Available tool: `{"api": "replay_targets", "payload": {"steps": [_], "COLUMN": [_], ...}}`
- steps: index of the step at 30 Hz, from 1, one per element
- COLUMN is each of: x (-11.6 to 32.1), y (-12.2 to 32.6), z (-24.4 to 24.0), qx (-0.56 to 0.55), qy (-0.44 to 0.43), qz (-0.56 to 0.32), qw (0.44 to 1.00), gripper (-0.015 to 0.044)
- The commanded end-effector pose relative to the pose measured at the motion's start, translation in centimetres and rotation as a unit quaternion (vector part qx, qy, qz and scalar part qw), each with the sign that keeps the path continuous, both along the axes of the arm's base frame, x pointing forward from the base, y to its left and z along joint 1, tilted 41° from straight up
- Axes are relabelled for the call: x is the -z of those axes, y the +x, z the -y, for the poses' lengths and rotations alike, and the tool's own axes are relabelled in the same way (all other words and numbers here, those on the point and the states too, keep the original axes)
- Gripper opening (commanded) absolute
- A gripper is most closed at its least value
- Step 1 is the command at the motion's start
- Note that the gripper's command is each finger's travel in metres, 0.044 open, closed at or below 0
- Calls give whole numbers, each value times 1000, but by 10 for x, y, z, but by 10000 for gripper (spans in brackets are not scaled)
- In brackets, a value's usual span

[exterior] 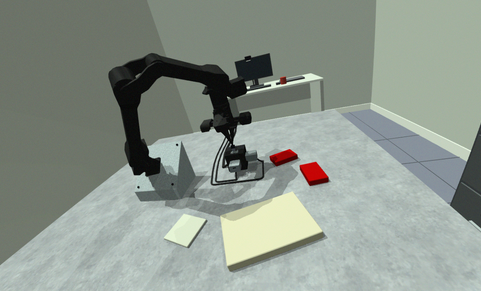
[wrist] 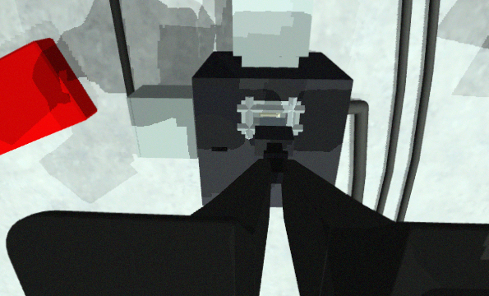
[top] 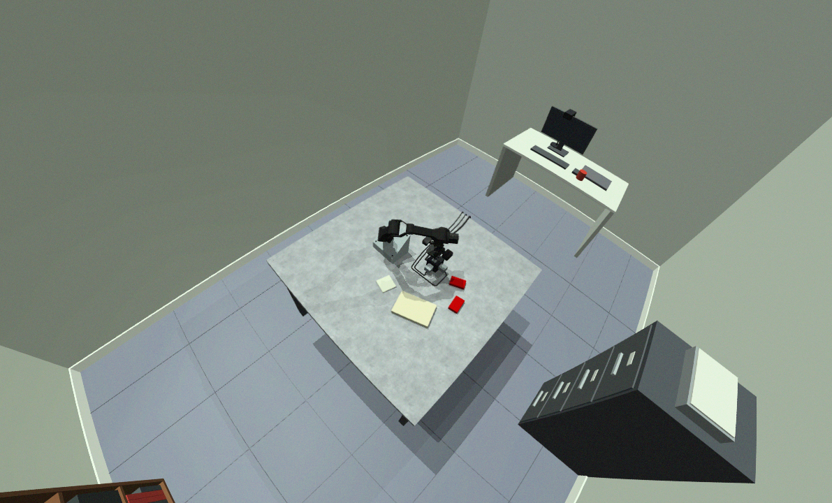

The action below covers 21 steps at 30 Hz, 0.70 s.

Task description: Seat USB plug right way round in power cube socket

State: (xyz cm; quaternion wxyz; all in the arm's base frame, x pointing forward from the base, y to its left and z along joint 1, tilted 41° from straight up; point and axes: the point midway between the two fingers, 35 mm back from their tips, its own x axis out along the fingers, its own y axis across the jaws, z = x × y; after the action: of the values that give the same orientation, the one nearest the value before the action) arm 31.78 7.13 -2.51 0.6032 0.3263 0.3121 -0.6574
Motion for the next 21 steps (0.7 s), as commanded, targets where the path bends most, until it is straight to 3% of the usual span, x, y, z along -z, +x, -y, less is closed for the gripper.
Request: {"api": "replay_targets", "payload": {"steps": [1,21], "x": [0,2], "y": [0,0], "z": [-1,1], "qx": [-1,-1], "qy": [3,3], "qz": [1,1], "qw": [1000,1000], "gripper": [0,0]}}
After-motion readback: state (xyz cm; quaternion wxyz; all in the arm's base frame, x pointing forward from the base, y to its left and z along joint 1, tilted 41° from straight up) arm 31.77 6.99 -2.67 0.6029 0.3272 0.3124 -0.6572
